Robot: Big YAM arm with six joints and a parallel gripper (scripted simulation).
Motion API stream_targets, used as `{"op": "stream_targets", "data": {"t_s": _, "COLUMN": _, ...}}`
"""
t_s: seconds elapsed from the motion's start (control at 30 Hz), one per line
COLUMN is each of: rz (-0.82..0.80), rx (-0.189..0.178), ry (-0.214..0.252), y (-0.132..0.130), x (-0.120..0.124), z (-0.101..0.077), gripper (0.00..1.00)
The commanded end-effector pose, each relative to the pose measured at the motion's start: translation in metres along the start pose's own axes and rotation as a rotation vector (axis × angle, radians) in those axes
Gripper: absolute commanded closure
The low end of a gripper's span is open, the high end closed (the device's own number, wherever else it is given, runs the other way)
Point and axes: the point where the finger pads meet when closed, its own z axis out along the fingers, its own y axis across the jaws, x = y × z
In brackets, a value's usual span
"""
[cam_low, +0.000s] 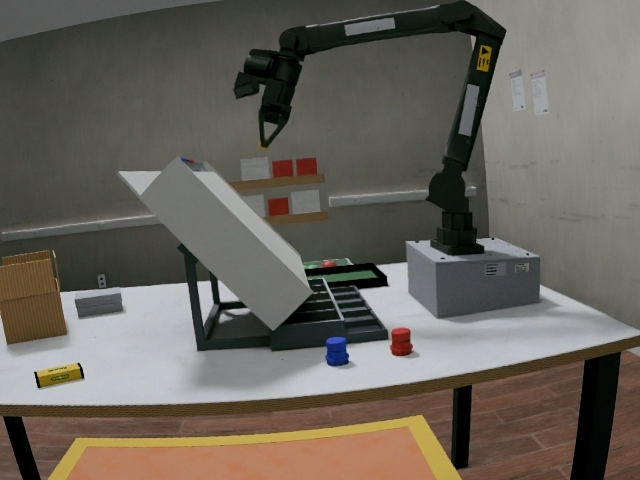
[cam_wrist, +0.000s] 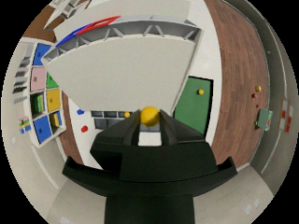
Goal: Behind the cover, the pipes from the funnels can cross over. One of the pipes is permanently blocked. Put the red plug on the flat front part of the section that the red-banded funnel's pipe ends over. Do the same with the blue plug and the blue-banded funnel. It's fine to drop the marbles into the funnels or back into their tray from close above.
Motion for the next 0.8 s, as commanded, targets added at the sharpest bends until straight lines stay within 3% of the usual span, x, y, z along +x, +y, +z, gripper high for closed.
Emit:
{"op": "stream_targets", "data": {"t_s": 0.0, "rz": 0.017, "rx": 0.013, "ry": -0.055, "y": 0.016, "x": -0.019, "z": -0.02, "gripper": 1.0}}
{"op": "stream_targets", "data": {"t_s": 0.13, "rz": 0.02, "rx": 0.013, "ry": -0.078, "y": 0.032, "x": -0.029, "z": -0.029, "gripper": 1.0}}
{"op": "stream_targets", "data": {"t_s": 0.77, "rz": 0.022, "rx": 0.012, "ry": -0.081, "y": 0.031, "x": -0.029, "z": -0.03, "gripper": 1.0}}
